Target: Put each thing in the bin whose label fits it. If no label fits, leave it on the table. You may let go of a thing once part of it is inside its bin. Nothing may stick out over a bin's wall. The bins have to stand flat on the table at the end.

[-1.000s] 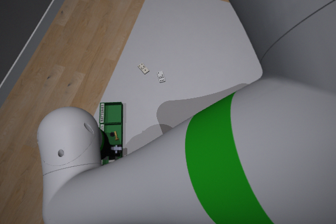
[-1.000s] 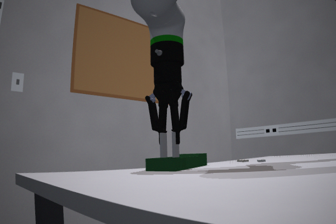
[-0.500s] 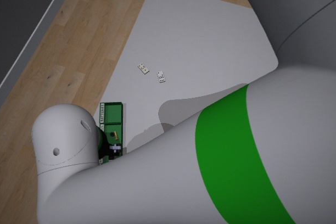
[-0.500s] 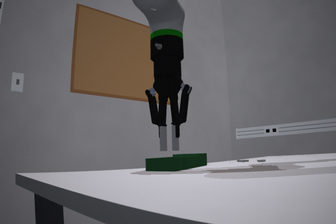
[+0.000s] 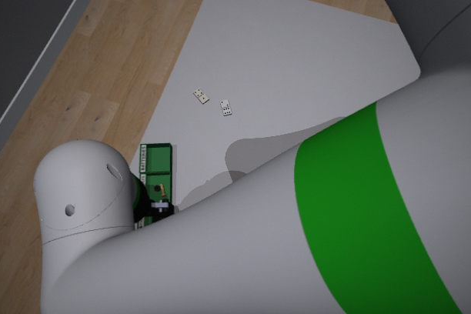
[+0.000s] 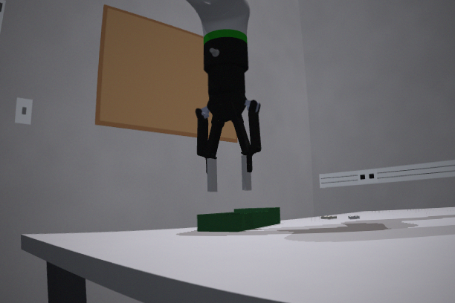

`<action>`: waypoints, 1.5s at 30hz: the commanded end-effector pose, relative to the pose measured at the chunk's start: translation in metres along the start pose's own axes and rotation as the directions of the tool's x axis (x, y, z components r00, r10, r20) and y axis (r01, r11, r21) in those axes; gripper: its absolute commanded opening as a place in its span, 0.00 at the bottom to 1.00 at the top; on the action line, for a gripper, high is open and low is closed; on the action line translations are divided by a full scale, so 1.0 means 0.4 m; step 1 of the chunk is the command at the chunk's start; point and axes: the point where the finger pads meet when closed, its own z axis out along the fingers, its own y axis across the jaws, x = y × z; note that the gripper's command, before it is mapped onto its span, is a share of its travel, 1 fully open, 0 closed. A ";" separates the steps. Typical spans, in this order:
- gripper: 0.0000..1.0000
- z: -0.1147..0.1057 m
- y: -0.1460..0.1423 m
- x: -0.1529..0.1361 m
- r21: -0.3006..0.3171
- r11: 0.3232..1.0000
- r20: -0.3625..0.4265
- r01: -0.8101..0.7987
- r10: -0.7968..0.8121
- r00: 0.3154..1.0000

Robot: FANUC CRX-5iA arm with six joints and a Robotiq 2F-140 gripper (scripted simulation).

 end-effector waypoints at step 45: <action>1.00 -0.286 0.000 0.000 0.000 1.000 0.000 0.000 0.000 1.000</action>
